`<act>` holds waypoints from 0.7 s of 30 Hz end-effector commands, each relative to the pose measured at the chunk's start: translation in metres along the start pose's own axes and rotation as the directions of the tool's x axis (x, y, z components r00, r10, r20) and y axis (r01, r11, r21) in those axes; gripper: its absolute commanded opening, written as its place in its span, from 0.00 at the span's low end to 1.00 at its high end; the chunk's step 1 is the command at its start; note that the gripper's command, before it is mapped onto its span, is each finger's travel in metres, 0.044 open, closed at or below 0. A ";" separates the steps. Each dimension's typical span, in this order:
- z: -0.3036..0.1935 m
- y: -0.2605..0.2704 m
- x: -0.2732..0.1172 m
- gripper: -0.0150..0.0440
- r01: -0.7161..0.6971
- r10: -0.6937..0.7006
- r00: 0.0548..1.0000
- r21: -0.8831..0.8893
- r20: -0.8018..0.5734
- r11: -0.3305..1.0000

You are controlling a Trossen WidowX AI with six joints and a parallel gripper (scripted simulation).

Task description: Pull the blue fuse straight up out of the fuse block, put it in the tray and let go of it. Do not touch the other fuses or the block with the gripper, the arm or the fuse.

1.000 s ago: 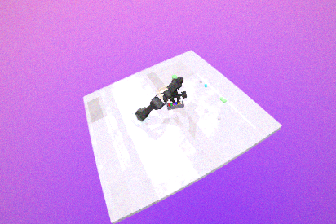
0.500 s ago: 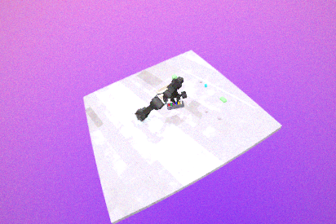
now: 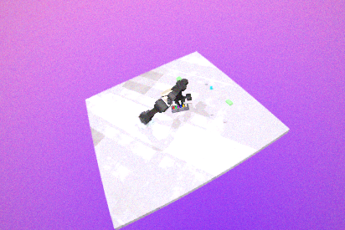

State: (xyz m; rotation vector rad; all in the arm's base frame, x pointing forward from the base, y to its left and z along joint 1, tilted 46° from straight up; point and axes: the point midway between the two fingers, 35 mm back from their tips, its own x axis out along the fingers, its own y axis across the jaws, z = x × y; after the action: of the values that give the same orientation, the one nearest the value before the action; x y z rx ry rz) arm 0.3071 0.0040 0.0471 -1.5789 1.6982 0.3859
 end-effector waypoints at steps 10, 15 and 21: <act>0.000 -0.001 -0.007 0.25 0.000 0.000 1.000 0.004 0.002 1.000; 0.000 -0.001 -0.010 0.25 0.000 0.000 1.000 0.004 0.002 1.000; 0.000 -0.001 -0.013 0.25 0.000 0.000 1.000 0.003 0.002 1.000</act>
State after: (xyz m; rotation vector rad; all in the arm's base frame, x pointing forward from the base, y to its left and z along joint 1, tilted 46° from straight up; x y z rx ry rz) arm 0.3063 0.0109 0.0539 -1.5833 1.7007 0.3860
